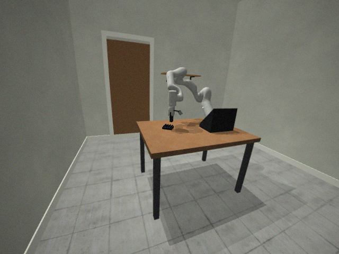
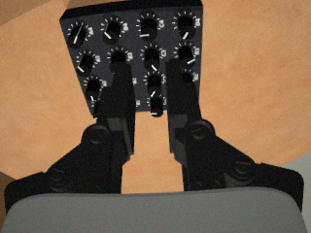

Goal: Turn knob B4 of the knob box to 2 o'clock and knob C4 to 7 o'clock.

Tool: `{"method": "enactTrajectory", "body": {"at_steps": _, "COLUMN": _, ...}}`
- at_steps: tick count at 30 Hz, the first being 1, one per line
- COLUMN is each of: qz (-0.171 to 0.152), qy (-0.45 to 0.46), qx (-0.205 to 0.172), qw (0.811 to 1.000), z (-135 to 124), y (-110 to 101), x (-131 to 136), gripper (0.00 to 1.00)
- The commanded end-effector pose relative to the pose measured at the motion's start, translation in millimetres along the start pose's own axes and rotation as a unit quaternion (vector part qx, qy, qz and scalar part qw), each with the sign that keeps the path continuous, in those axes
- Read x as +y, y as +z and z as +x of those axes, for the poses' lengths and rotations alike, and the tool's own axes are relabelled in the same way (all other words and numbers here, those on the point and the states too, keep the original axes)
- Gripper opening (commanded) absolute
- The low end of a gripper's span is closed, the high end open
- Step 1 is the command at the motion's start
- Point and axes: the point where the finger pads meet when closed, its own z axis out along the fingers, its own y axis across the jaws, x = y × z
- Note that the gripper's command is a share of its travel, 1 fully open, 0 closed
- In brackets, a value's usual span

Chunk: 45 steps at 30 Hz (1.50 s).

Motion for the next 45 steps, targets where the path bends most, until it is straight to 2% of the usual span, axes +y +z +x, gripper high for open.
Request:
{"method": "enactTrajectory", "body": {"at_steps": 1, "qz": -0.001, "qy": 0.0, "qx": 0.0, "qw": 1.0, "z": 0, "y": -1, "x": 0, "gripper": 0.19}}
{"method": "enactTrajectory", "body": {"at_steps": 25, "qz": -0.001, "qy": 0.01, "qx": -0.001, "qw": 1.0, "z": 0, "y": 4, "x": 0, "gripper": 0.19}}
{"method": "enactTrajectory", "body": {"at_steps": 45, "qz": -0.001, "qy": 0.011, "qx": -0.001, "qw": 1.0, "z": 1, "y": 31, "x": 0, "gripper": 0.19}}
